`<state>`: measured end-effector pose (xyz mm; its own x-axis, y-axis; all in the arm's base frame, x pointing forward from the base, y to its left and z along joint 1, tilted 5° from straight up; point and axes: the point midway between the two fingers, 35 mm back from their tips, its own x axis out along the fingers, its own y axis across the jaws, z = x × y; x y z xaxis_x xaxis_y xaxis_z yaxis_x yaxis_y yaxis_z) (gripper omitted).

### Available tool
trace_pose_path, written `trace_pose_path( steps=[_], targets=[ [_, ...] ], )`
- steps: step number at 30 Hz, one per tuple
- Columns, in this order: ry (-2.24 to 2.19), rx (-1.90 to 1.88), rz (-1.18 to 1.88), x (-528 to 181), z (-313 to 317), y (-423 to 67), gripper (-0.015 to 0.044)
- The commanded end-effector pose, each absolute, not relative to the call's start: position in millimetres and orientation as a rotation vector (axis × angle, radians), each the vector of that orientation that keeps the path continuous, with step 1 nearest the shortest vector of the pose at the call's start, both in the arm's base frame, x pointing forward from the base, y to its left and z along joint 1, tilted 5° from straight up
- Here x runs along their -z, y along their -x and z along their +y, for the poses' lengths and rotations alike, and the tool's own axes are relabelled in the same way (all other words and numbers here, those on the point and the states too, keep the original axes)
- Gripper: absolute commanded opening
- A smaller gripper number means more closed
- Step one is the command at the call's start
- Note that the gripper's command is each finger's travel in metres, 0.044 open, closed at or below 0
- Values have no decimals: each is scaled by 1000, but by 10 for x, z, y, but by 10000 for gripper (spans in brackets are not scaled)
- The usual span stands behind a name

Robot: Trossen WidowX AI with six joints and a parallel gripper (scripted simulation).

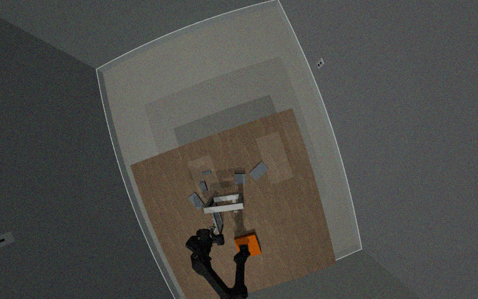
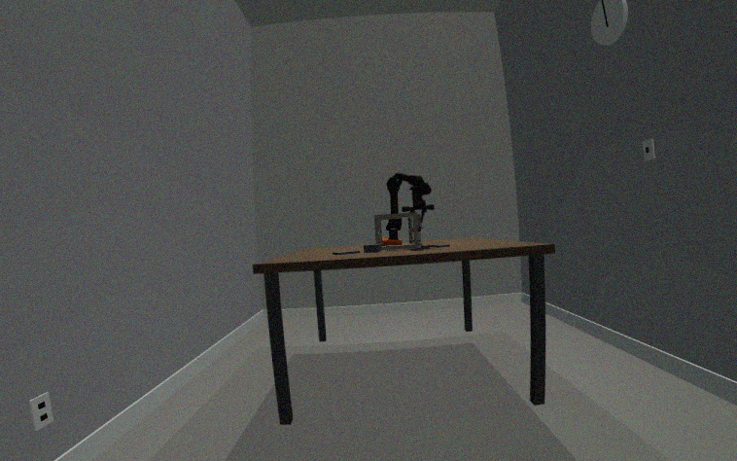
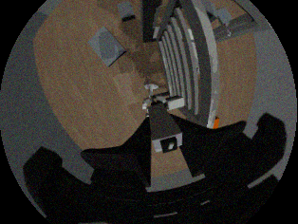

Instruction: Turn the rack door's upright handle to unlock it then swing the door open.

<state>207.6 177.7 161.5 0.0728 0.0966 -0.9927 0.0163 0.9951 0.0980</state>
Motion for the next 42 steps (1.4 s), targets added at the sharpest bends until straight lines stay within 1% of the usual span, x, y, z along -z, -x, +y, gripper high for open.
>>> trace_pose_path(
  steps=[1, 21, 31, 32, 42],
  targets=[
    [-157, 8, 1501, -1624, 1862, -2101, 20],
    [-197, 44, 1502, -1632, 1941, -2113, 20],
    [-197, 44, 1502, -1632, 1941, -2113, 283],
    [-197, 44, 1502, -1632, 1941, -2113, 292],
    [-197, 44, 1502, -1733, 1941, -2113, 292]
  ],
)
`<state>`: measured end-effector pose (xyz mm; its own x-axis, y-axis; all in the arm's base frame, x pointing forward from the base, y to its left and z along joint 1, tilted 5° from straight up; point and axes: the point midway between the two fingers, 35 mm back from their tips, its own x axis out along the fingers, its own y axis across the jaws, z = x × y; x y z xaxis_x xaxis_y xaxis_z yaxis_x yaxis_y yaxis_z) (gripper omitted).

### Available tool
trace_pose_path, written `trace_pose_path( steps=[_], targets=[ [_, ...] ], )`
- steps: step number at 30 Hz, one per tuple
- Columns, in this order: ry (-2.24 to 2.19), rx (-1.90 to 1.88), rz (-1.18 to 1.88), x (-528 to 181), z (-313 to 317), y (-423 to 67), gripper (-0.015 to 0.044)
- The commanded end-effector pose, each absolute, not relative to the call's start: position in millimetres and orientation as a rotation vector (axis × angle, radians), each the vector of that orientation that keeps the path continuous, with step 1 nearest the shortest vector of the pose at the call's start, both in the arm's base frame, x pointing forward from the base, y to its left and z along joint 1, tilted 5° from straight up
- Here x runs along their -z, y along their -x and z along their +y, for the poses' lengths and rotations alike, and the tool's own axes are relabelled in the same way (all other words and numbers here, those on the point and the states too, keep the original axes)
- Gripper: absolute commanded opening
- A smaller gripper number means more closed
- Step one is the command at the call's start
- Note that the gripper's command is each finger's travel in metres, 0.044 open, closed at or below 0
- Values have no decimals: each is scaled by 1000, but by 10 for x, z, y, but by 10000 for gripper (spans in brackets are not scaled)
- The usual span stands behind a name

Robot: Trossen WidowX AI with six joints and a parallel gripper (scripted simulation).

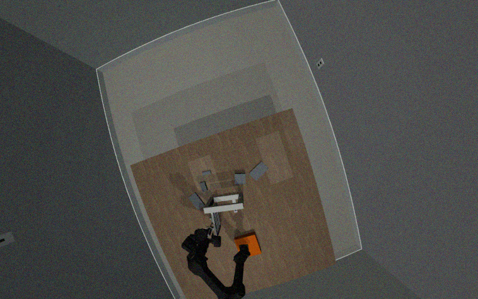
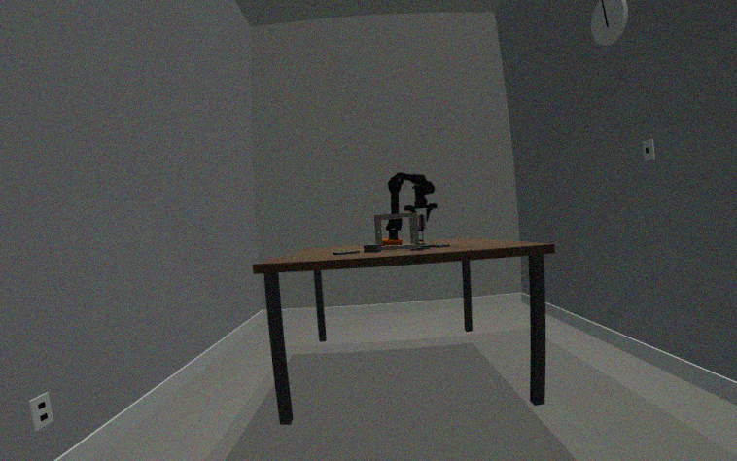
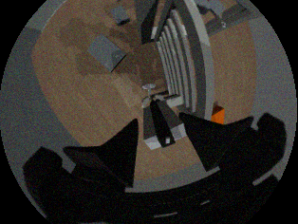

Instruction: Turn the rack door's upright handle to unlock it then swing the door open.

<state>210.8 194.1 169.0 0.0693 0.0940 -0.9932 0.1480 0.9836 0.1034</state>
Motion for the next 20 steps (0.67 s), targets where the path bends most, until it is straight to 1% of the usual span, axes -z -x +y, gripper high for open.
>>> trace_pose_path(
  steps=[1, 20],
  targets=[
    [-197, 44, 1502, -1745, 1941, -2113, 292],
    [-197, 44, 1502, -1968, 1930, -2102, 292]
  ],
)
